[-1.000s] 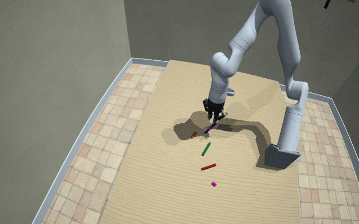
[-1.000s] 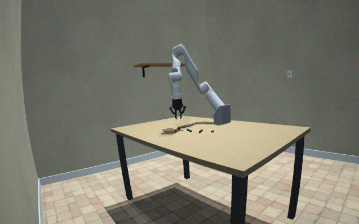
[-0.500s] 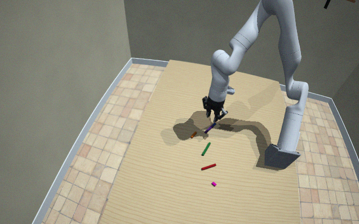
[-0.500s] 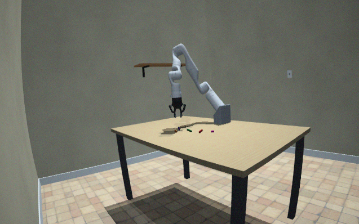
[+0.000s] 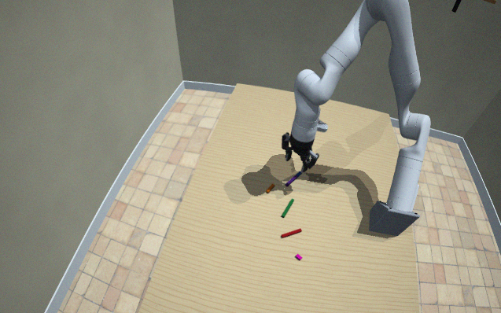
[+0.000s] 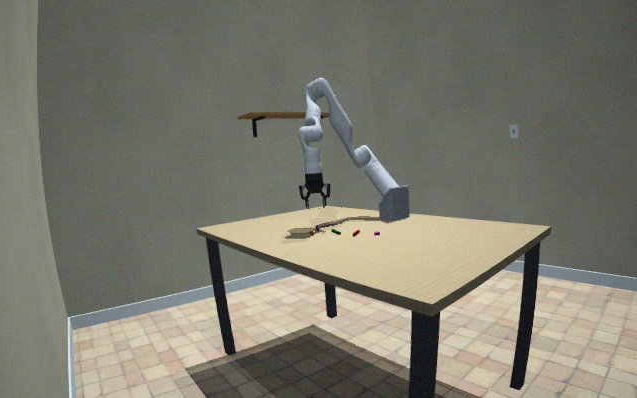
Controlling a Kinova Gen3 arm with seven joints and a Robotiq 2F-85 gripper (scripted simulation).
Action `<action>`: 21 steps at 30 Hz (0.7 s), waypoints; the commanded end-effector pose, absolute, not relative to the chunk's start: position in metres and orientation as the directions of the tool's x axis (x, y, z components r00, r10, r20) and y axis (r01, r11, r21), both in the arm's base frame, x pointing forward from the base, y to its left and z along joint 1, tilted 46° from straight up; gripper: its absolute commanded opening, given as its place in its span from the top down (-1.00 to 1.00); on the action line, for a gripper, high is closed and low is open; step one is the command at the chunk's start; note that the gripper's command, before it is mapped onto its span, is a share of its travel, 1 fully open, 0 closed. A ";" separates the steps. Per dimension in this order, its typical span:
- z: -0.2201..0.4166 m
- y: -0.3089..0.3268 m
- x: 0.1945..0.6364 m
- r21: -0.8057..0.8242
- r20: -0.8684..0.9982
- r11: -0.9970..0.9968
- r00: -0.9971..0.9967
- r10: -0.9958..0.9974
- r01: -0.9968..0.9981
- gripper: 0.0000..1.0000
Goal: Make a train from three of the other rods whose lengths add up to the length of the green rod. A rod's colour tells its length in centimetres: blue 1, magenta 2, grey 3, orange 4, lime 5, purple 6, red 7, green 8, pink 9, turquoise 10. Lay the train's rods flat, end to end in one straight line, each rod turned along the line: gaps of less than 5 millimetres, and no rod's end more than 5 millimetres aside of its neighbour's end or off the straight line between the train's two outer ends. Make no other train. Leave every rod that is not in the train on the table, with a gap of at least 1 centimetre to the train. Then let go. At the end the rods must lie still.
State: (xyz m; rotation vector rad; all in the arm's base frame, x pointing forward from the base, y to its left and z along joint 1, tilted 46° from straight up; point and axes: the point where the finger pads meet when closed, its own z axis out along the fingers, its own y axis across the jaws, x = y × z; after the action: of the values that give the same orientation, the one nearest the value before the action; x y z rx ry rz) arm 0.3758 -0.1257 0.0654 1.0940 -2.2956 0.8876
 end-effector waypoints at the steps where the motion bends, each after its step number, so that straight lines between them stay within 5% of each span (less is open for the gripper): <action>1: 0.067 -0.123 0.377 -0.359 0.622 0.479 -0.588 -0.517 -0.801 -1.00; 21: 0.120 -0.070 0.385 -0.359 0.622 0.479 -0.588 -0.517 -0.801 -1.00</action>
State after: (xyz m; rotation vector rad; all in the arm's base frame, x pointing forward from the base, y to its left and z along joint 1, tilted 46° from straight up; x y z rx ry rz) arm 0.3797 -0.0785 0.1148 1.0776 -2.2838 0.8832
